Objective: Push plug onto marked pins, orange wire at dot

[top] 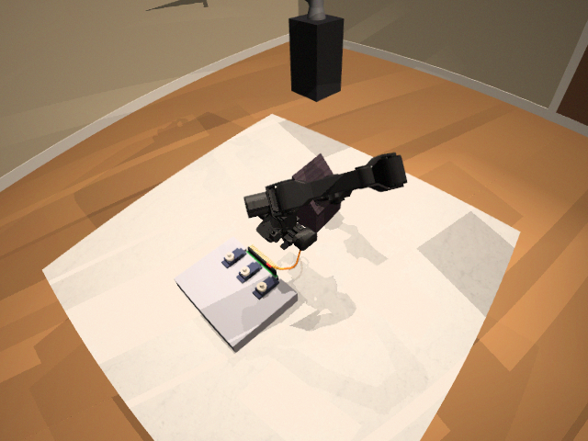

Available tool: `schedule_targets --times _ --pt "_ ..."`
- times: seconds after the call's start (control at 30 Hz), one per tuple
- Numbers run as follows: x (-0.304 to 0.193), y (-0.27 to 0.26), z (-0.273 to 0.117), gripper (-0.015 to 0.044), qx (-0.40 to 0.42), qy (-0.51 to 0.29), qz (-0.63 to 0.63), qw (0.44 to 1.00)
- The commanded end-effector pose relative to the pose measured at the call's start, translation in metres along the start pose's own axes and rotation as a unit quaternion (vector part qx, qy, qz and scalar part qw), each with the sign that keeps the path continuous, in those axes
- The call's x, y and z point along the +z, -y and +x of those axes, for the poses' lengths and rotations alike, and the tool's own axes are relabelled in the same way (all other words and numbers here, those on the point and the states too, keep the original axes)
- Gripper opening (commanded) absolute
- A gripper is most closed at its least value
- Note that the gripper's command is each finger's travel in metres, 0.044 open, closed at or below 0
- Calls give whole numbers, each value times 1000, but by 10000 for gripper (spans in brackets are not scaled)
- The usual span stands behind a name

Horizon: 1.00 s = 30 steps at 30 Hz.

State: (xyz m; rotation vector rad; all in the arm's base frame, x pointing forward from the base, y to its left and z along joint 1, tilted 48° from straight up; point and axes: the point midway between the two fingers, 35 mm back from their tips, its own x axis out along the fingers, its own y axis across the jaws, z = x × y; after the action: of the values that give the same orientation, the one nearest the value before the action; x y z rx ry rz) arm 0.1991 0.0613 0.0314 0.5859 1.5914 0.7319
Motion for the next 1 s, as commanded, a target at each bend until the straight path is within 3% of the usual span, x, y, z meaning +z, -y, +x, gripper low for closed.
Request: schedule_targets --times 0.0,0.2,0.97 --pt "-2 -1 11 0 0 2 0 1000" --pt "-3 -2 35 0 1 2 -1 1000" --pt "37 -1 34 0 1 3 -2 1000"
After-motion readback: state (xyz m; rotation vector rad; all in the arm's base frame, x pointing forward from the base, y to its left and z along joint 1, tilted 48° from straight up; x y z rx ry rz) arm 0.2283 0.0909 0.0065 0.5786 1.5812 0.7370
